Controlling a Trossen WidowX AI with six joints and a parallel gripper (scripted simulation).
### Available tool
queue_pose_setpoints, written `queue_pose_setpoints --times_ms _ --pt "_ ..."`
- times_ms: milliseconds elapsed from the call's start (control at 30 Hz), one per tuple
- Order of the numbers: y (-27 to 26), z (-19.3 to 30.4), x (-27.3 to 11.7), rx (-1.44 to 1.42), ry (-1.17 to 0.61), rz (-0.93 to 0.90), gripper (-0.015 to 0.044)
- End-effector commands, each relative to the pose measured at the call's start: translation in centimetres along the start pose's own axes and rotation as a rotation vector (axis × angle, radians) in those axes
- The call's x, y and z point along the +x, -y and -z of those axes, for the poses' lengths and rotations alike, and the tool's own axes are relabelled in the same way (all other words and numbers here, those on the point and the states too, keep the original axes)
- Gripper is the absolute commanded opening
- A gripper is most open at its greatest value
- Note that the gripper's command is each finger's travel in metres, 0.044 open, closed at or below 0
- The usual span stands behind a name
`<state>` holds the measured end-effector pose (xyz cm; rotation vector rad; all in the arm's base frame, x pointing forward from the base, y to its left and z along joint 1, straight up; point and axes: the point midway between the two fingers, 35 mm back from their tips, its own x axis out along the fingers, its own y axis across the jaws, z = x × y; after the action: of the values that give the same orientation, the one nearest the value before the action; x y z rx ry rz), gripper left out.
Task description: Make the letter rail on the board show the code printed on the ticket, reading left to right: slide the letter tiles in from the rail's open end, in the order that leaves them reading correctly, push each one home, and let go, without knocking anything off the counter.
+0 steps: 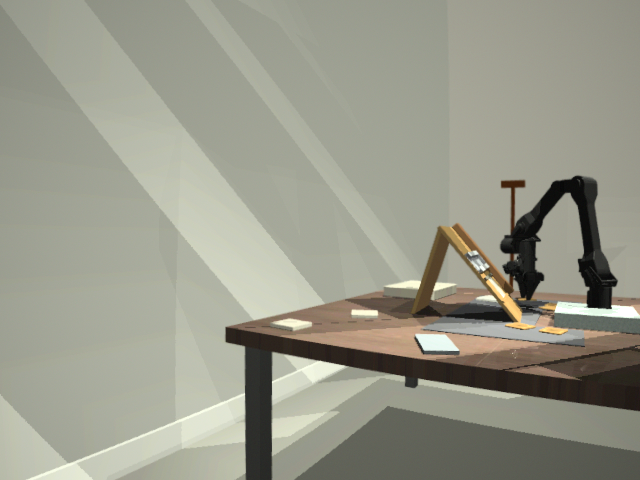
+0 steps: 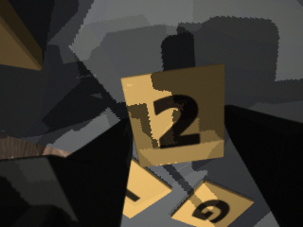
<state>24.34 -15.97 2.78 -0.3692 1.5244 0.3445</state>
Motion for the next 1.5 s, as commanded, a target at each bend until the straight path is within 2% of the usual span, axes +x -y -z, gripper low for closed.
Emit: queue_pose_setpoints --times_ms 0,467,767,1467 --pt "0.1 0.0 -0.3 0.004 0.000 0.005 0.0000" --pt "0.1 0.0 -0.5 0.005 0.001 0.003 0.0000" --pt "1.9 0.9 -1.0 0.128 0.015 0.066 0.0000" --pt "4.8 -2.4 -4.3 0.371 0.140 0.224 0.0000"
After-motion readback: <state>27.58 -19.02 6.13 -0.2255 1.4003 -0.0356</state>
